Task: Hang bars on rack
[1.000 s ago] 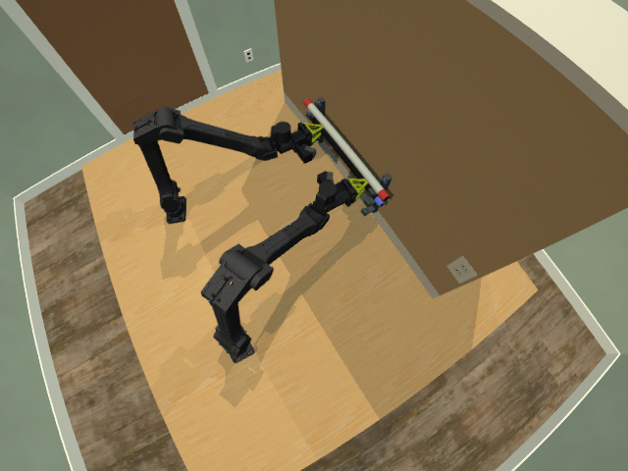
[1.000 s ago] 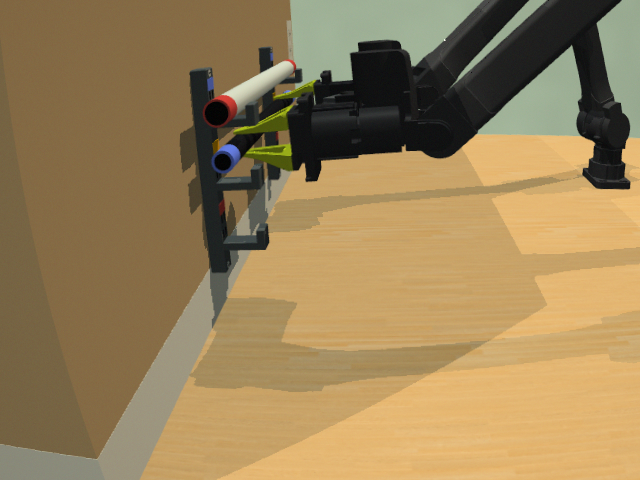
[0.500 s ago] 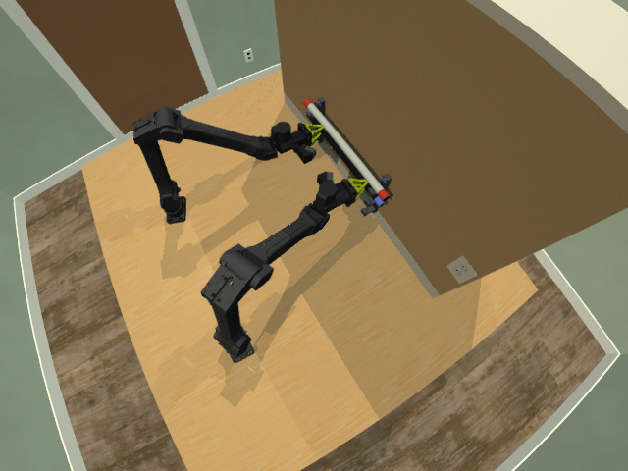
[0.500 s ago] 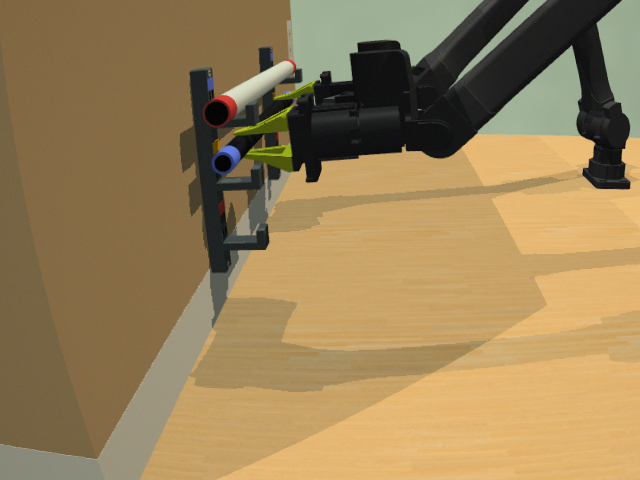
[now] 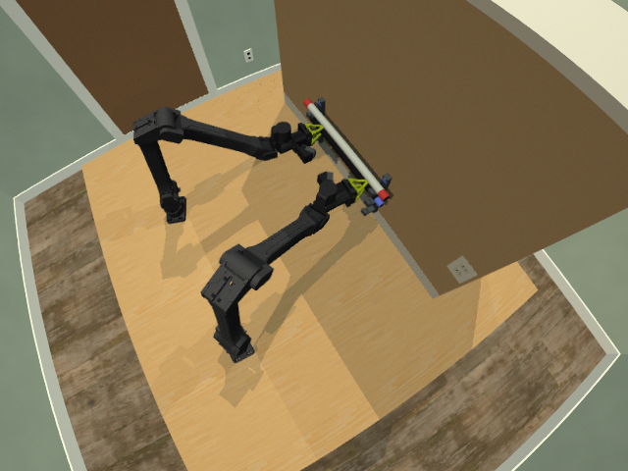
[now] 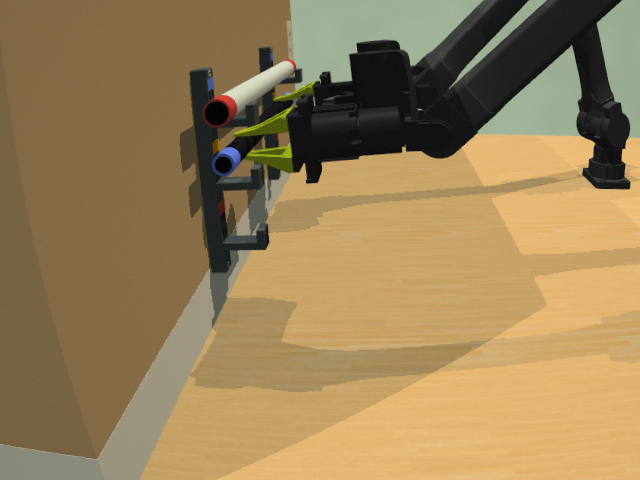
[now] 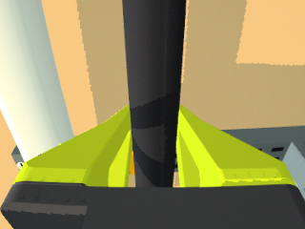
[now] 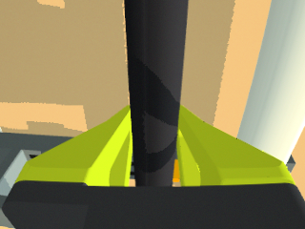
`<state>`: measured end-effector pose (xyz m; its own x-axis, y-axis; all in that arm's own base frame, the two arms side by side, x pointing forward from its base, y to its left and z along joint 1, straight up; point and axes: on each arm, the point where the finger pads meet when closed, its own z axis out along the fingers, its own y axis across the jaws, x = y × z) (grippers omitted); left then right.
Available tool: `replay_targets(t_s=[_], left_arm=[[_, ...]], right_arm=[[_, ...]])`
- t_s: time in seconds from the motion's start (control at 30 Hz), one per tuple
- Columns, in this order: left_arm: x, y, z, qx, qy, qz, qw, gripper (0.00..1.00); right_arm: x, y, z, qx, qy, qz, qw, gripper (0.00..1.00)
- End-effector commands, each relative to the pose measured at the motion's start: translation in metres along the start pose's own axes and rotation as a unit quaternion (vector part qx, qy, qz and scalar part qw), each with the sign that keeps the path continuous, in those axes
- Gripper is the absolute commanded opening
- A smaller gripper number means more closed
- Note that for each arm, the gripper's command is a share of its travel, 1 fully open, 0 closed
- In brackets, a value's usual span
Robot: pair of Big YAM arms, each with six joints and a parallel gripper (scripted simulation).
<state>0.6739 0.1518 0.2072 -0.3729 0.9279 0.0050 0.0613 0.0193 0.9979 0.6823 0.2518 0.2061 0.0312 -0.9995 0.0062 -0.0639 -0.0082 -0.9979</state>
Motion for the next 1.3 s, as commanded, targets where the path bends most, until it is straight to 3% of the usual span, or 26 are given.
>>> replay_targets(t_s=[0.0, 1.27], left_arm=[[0.008, 0.043, 0.017, -0.035, 0.007, -0.009, 0.999, 0.0], [0.008, 0.062, 0.013, -0.035, 0.007, -0.009, 0.999, 0.0]], right_arm=[[0.001, -0.07, 0.01, 0.051, 0.004, 0.017, 0.999, 0.0], [0.001, -0.083, 0.008, 0.051, 0.004, 0.017, 0.999, 0.0]])
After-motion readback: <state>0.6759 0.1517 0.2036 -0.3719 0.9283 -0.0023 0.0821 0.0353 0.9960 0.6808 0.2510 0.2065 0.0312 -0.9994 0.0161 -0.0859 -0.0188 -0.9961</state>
